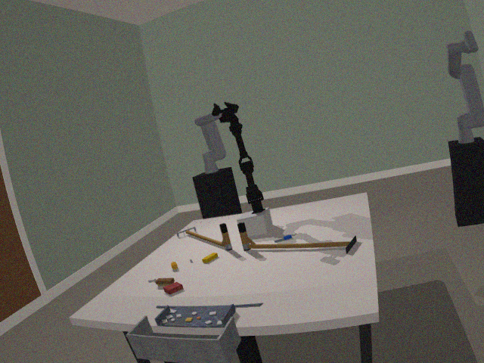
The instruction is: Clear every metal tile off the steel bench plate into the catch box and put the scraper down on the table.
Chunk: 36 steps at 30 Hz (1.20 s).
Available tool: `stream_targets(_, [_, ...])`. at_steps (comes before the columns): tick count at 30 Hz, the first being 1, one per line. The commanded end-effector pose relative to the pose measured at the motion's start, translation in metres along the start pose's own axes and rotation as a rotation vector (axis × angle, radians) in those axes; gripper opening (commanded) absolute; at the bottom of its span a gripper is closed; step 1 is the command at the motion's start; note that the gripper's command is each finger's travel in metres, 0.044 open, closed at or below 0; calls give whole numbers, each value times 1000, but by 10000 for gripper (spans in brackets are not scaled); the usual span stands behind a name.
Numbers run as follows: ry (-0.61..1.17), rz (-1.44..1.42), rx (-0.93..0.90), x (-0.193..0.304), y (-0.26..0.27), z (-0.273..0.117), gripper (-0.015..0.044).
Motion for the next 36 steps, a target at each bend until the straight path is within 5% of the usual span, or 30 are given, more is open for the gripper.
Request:
stream_targets(1, [0,0,0,0,0,0,426])
stream_targets(25, [3,-2,2,21,-3,21,440])
stream_targets(36, [181,-82,124,62,-50,8,440])
Point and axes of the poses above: the point midway between the two fingers, 35 mm back from their tips, its own z axis out along the fingers, its own y axis across the jaws, x = y × z, the point moved 4 cm from there along -z, back along the fingers, and after that the axes turned 2 degrees about z, right-handed, at the moved point
